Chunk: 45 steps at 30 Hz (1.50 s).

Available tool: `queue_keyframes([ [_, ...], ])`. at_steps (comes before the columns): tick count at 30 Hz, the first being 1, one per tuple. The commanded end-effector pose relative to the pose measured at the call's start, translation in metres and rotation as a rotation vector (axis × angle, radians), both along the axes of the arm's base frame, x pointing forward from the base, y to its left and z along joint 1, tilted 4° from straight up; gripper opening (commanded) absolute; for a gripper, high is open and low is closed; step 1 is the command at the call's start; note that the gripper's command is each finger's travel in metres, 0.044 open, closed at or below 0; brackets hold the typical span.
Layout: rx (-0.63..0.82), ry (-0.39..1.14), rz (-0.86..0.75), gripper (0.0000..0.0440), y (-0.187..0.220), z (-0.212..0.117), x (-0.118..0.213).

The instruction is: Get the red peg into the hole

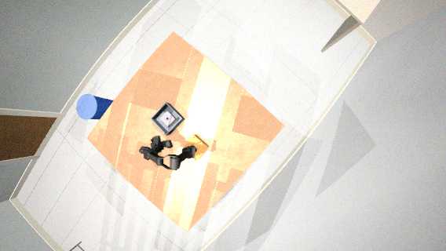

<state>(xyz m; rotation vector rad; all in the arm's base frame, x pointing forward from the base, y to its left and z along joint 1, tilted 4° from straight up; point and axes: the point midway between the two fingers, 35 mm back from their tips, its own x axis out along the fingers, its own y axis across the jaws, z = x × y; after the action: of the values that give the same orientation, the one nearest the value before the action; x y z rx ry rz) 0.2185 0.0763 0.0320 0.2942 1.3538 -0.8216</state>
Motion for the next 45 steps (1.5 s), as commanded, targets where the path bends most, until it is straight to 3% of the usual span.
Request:
queue_keyframes([
  [1,-0.008,-0.029,-0.012,0.0000,-0.006,0.015,0.010],
  [11,-0.032,-0.093,-0.106,0.0000,-0.033,0.045,0.037],
  [21,-0.043,-0.126,-0.195,0.0000,-0.074,0.054,0.061],
  [45,0.045,-0.098,-0.176,0.0001,-0.154,0.009,0.108],
])
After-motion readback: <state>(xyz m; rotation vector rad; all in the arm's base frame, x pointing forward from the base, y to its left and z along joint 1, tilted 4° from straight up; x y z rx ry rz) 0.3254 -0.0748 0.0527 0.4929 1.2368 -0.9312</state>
